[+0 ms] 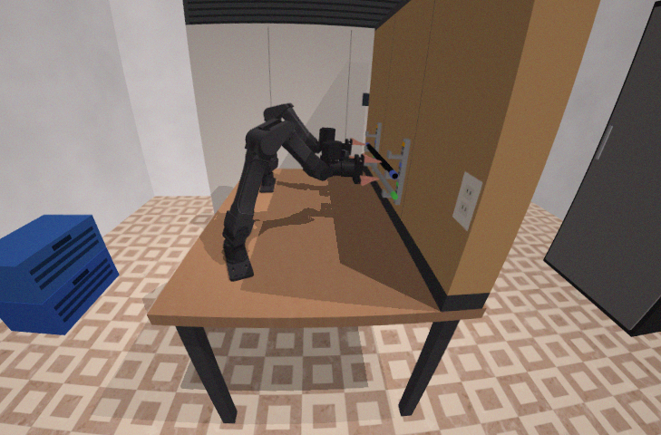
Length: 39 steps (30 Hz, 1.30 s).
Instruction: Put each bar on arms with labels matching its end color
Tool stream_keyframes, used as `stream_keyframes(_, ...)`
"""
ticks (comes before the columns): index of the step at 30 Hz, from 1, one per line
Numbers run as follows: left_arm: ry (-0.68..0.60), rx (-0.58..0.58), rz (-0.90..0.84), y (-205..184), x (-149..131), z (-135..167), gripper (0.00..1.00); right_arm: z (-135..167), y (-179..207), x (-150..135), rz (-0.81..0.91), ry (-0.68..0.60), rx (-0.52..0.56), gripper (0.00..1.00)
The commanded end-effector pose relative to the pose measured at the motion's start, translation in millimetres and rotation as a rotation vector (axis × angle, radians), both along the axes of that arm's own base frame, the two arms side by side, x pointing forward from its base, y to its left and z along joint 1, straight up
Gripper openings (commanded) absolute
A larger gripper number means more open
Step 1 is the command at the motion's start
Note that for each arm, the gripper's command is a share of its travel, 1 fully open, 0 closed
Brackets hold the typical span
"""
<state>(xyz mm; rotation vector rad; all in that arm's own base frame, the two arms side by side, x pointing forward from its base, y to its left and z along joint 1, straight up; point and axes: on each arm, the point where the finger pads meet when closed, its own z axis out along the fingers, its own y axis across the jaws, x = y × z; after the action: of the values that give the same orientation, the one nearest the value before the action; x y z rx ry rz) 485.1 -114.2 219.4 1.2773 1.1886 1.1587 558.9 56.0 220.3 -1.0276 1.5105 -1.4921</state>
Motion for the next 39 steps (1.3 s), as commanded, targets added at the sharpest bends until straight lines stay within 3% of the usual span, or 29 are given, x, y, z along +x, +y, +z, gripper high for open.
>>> stream_keyframes(1,-0.043,-0.018,0.000,-3,-9,16,0.70,14,4,-9,0.000,-0.030,0.009,0.69)
stream_keyframes(21,-0.043,-0.018,0.000,-1,-28,16,0.70,14,11,-27,0.000,-0.030,0.009,0.69)
stream_keyframes(39,-0.043,-0.018,0.000,-1,-31,16,0.78,14,12,-29,0.000,-0.030,0.009,0.77)
